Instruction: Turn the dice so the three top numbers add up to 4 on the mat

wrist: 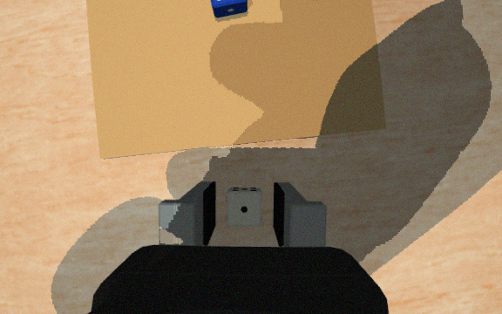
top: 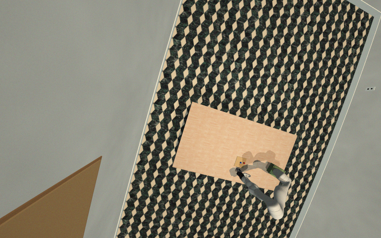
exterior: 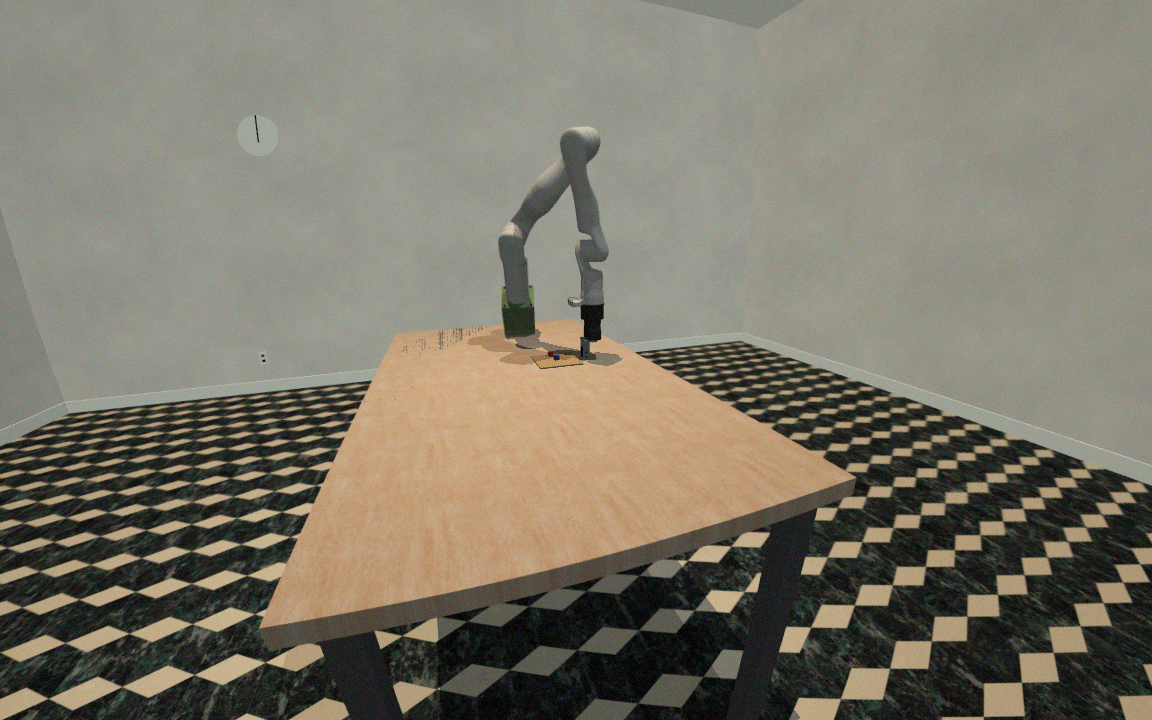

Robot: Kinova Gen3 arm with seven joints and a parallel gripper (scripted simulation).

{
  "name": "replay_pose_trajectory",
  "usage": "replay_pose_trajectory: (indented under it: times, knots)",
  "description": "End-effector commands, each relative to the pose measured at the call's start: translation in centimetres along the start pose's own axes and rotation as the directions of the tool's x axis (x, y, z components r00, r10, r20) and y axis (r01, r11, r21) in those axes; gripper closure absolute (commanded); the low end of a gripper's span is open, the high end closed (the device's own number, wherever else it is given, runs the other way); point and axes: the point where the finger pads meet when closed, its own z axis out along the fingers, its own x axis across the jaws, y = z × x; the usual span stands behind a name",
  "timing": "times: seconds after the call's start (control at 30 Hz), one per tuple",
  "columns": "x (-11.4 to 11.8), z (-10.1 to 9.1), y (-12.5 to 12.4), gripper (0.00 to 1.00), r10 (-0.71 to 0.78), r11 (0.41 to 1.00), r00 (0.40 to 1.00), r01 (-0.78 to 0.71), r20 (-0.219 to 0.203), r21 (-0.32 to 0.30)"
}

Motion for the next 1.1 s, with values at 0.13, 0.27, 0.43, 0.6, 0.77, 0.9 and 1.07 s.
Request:
replay_pose_trajectory:
  times: [0.13,0.27,0.43,0.6,0.77,0.9,1.07]
  knots:
    - [0.0,0.0,-0.01,0.36,0.0,1.0,1.0,0.0,0.0,0.0]
    - [0.0,0.0,-0.01,0.36,0.0,1.0,1.0,0.0,0.0,0.0]
    - [0.0,0.0,-0.01,0.36,0.0,1.0,1.0,0.0,0.0,0.0]
    - [0.0,0.0,-0.01,0.36,0.0,1.0,1.0,0.0,0.0,0.0]
    - [0.0,0.0,-0.01,0.36,0.0,1.0,1.0,0.0,0.0,0.0]
    - [0.0,0.0,-0.01,0.36,0.0,1.0,1.0,0.0,0.0,0.0]
    - [0.0,0.0,-0.01,0.66,0.0,1.0,1.0,0.0,0.0,0.0]
